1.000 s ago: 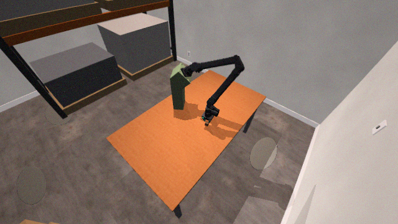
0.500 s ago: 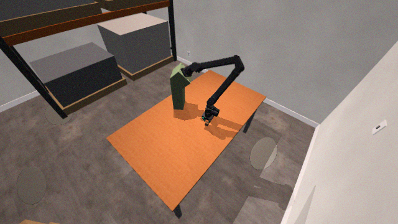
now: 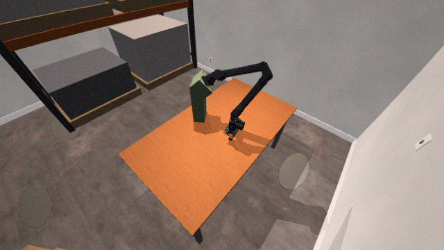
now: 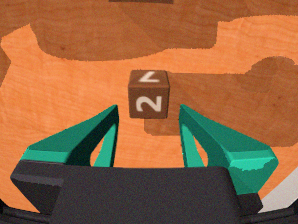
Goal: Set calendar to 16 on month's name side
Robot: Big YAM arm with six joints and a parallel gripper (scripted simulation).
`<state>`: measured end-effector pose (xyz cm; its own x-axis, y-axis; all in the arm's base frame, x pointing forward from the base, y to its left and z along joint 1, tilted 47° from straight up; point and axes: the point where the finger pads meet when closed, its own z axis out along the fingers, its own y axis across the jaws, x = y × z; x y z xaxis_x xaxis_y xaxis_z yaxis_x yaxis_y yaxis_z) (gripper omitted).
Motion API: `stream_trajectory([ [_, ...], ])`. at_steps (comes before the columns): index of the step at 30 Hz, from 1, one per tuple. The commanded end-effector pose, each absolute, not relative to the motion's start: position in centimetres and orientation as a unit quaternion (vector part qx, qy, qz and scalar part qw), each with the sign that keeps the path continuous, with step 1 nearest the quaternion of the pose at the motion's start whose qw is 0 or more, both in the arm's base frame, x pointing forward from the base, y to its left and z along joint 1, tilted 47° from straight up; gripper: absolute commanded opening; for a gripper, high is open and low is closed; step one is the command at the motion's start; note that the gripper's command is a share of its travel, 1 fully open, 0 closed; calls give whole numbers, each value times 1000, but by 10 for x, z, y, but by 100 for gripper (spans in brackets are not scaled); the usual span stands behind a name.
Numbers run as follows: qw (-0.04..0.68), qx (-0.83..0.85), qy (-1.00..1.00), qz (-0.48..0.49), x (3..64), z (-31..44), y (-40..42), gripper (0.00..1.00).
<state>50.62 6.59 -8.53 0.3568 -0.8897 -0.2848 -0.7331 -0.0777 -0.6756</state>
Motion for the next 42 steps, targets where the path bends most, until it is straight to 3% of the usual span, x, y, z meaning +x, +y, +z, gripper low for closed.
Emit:
stream_trajectory([
  [1, 383, -729, 561, -87, 498, -95, 76, 47],
  [42, 388, -728, 557, -94, 506, -93, 77, 47],
])
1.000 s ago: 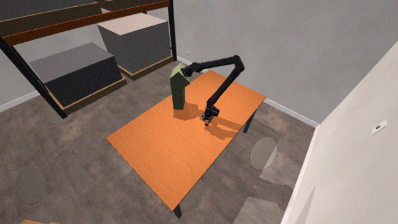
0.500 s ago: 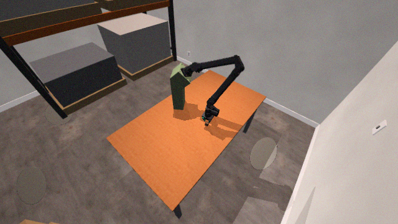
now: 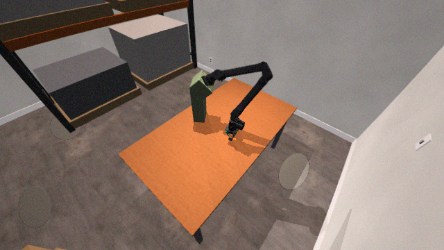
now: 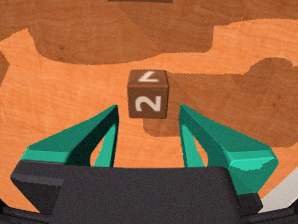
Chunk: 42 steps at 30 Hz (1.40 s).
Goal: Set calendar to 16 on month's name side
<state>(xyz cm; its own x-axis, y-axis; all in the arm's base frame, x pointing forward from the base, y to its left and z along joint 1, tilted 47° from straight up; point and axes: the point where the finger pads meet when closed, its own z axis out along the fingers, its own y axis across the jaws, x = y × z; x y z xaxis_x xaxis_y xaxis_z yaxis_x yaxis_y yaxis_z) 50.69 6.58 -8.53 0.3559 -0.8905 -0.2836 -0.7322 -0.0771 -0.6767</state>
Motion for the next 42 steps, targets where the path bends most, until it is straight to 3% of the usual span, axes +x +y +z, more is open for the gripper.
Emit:
stream_trajectory([
  [1, 388, -728, 557, -94, 507, -93, 78, 47],
  [42, 385, -729, 559, -89, 517, -114, 90, 47],
])
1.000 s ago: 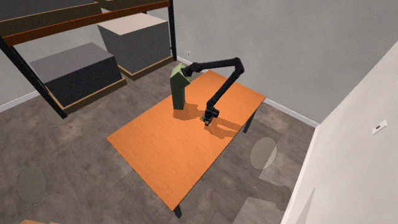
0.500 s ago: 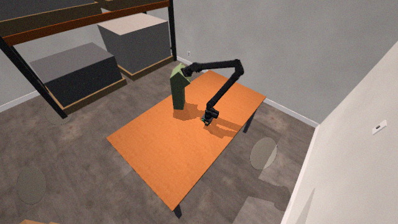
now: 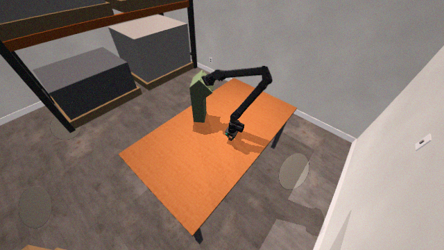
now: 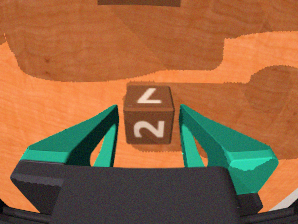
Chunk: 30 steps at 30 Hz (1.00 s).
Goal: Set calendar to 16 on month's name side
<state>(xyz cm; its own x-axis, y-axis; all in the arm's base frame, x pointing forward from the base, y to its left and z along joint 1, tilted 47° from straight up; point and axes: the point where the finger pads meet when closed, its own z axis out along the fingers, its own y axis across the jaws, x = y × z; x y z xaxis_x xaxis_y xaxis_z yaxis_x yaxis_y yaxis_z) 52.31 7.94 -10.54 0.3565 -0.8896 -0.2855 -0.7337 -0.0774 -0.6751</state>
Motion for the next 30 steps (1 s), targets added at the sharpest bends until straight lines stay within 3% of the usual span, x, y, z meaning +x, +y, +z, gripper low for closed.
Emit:
stream_trajectory([
  [1, 385, -729, 559, -89, 517, -114, 90, 47],
  [17, 385, -729, 559, -89, 517, -114, 90, 47],
  [18, 385, -729, 559, -89, 517, -114, 90, 28],
  [30, 385, -729, 559, -89, 517, -114, 90, 28],
])
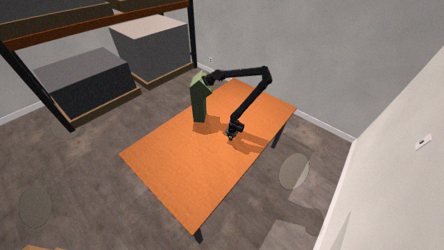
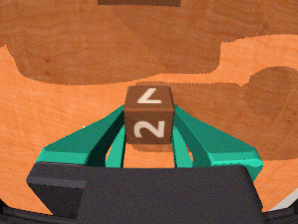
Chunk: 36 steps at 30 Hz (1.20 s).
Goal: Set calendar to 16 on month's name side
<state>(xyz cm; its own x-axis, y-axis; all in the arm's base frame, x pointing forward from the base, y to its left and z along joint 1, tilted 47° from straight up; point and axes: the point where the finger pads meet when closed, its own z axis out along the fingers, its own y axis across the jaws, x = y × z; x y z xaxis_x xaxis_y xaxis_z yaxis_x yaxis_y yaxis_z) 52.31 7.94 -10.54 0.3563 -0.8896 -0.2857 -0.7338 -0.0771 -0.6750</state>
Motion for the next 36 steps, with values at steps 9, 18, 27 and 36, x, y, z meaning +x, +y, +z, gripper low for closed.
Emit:
stream_trajectory([
  [9, 385, -729, 559, -89, 517, -114, 90, 28],
  [18, 385, -729, 559, -89, 517, -114, 90, 28],
  [27, 382, -731, 559, -85, 507, -106, 88, 28],
  [36, 384, -726, 562, -98, 480, -64, 48, 28],
])
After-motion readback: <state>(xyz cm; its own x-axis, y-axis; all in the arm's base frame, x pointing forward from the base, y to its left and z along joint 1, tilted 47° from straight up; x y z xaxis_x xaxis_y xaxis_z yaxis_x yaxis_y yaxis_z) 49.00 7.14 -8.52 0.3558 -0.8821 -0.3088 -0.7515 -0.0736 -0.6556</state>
